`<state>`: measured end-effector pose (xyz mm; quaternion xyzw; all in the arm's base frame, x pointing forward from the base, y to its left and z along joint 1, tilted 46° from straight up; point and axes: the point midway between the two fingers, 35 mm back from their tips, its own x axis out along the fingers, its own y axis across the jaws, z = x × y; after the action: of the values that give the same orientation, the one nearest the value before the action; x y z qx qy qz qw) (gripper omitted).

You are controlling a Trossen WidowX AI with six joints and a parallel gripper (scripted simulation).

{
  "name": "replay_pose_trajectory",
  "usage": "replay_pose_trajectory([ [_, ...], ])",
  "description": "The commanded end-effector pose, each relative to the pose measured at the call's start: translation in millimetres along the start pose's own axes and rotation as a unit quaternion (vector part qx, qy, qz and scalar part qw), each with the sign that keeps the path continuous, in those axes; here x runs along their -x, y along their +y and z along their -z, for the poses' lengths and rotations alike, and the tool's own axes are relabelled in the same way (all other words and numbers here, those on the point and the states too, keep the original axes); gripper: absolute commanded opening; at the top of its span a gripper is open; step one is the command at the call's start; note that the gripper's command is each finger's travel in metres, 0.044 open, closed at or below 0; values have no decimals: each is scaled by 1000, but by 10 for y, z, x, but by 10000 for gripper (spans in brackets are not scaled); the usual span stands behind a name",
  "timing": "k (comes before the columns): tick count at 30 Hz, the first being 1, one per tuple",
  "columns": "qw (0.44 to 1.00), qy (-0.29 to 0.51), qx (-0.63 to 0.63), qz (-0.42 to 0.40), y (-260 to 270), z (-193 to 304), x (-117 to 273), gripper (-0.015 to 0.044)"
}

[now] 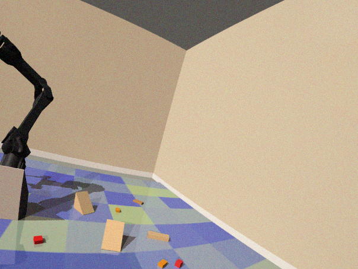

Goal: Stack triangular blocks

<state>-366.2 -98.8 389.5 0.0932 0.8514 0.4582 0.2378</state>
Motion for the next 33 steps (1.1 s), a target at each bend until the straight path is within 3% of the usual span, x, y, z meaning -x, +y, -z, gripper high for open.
replay_pose_trajectory([
  [1,1000,1,3,2,-12,7,3,426],
  [8,972,78,205,81,-763,366,276,440],
  [16,829,218,492,153,-1892,655,905,440],
  [22,650,328,665,165,-2682,638,1521,440],
  [33,224,507,824,114,-3871,-5,2857,440],
])
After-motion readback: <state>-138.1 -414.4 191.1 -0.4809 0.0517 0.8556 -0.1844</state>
